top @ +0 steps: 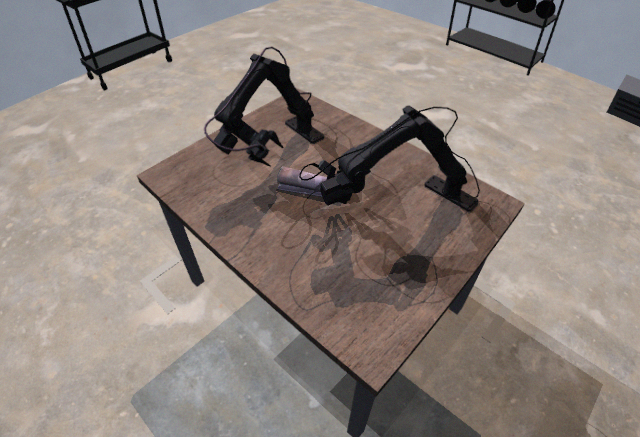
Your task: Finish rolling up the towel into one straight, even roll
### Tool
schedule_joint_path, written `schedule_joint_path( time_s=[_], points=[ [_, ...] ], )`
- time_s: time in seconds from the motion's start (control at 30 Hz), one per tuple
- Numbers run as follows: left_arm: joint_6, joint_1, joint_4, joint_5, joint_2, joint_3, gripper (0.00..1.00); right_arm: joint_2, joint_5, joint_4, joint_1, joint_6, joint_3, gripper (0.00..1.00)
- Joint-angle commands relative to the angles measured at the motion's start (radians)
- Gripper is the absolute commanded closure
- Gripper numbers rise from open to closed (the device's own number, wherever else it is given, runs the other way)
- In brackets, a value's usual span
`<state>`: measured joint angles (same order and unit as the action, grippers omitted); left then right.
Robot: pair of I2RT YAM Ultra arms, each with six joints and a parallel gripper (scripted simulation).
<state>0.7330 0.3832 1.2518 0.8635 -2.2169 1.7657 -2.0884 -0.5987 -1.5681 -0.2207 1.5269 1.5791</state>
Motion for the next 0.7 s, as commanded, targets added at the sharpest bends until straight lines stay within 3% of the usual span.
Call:
schedule_joint_path(
  time_s=[0.0, 0.27, 0.53, 0.6, 0.67],
  points=[
    [0.018, 0.014, -0.032, -0.044, 0.088, -0.039, 0.15, 0.065, 0.02, -0.003, 0.02, 0.049, -0.026, 0.15],
    [0.016, 0.041, -0.117, -0.204, 0.324, -0.221, 0.15, 0.225, 0.09, -0.003, 0.063, 0.14, -0.109, 0.15],
    [0.018, 0.103, -0.187, -0.428, 0.627, -0.411, 0.15, 0.534, 0.148, 0.064, 0.158, 0.241, -0.272, 0.15],
    [0.018, 0.103, -0.187, -0.428, 0.627, -0.411, 0.15, 0.534, 0.148, 0.064, 0.158, 0.241, -0.272, 0.15],
    [0.015, 0.129, -0.206, -0.496, 0.711, -0.46, 0.15, 0.617, 0.152, 0.071, 0.199, 0.285, -0.304, 0.15]
  ],
)
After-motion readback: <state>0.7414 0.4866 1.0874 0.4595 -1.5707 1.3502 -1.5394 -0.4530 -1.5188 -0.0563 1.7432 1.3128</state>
